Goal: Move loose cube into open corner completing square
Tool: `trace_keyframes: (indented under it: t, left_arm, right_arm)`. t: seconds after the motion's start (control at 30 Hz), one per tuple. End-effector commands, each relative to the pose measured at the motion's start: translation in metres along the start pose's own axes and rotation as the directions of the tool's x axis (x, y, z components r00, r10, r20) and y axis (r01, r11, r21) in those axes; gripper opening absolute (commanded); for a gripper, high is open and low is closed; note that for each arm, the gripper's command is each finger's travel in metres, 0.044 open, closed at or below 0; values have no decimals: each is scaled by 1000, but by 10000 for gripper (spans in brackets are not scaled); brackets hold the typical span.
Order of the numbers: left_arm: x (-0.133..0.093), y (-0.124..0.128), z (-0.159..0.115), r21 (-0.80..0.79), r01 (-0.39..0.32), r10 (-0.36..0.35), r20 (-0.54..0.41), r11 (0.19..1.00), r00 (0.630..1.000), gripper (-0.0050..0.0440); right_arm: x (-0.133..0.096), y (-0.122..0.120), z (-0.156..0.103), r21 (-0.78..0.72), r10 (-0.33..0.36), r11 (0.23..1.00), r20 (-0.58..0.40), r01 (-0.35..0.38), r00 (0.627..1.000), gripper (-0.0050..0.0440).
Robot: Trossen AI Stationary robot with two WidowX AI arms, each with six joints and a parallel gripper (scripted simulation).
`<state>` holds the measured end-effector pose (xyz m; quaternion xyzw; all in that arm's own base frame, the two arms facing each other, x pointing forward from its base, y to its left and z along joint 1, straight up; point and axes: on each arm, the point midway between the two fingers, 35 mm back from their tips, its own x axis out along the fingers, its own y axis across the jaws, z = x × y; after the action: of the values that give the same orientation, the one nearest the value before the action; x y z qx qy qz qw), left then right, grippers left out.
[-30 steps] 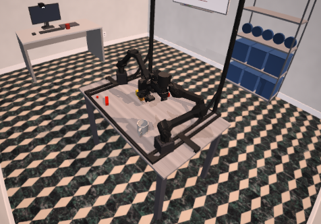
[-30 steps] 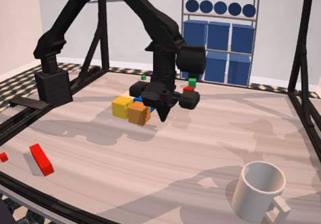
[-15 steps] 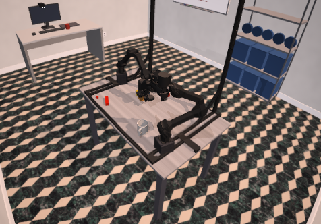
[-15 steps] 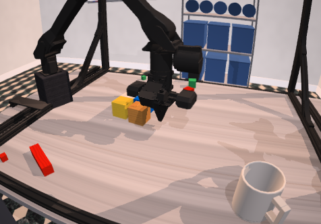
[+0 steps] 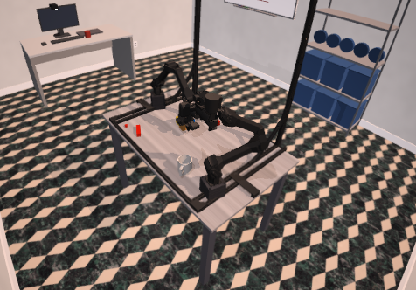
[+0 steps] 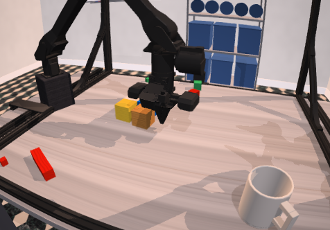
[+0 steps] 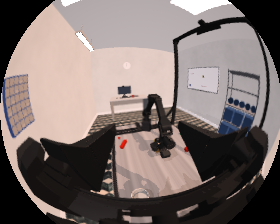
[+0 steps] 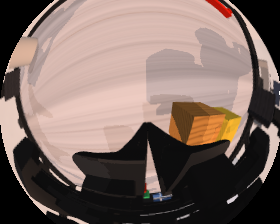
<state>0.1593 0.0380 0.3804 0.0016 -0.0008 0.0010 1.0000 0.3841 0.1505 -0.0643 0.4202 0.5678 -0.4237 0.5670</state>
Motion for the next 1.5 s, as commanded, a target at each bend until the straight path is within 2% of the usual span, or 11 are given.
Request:
trace_keyframes:
  t: [0.0, 1.47]
  left_arm:
    - [0, 0, 0, -4, 2, -2, 0, 1000, 1000, 400]
    - [0, 0, 0, -4, 2, -2, 0, 1000, 1000, 400]
  right_arm:
    - [-3, -3, 0, 2, 5, 1000, -2, -5, 1000, 0]
    - [-3, -27, 0, 2, 5, 1000, -2, -5, 1000, 0]
